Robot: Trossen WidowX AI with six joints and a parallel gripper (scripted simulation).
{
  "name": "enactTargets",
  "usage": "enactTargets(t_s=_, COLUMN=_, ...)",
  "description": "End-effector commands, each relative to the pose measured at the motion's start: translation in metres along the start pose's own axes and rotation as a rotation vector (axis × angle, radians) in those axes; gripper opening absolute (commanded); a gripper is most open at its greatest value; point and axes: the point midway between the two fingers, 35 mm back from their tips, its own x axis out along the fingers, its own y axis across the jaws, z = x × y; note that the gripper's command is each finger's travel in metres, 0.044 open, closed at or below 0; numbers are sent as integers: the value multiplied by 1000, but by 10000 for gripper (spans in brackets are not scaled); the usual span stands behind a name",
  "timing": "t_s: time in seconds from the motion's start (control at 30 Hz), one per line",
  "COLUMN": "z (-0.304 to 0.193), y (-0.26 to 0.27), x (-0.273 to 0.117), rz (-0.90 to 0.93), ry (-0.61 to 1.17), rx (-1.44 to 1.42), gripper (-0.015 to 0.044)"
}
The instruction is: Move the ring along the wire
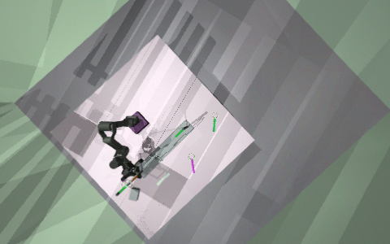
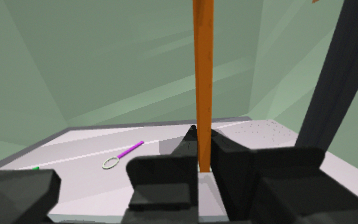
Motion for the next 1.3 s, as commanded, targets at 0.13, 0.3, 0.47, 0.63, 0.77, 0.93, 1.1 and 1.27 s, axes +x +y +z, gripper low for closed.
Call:
enactTargets(t_s=0.13, z=0, y=12, x=0, rz=-2, ry=-2, rx=32, gripper=-150)
enactTargets(t_s=0.3, z=0, y=22, x=0, rz=-1, ry=-3, rx=72, gripper=-150)
enactTargets(t_s=0.47, z=1, y=35, x=1, rz=-1, ry=-4, rx=131, gripper=-150)
enactTargets(t_s=0.63, z=3, y=49, x=1, rz=0, ry=-6, rx=211, gripper=-150)
enactTargets(t_s=0.77, z=6, y=61, x=1, rz=1, ry=-7, rx=275, gripper=-150)
enactTargets(t_s=0.93, z=12, y=78, x=2, rz=2, ry=-10, rx=383, gripper=-150)
enactTargets(t_s=1.1, z=18, y=90, x=-1, rz=10, ry=15, rx=457, gripper=-150)
enactTargets(t_s=1.27, z=26, y=102, x=-8, rz=30, ry=73, rx=549, gripper=-150)
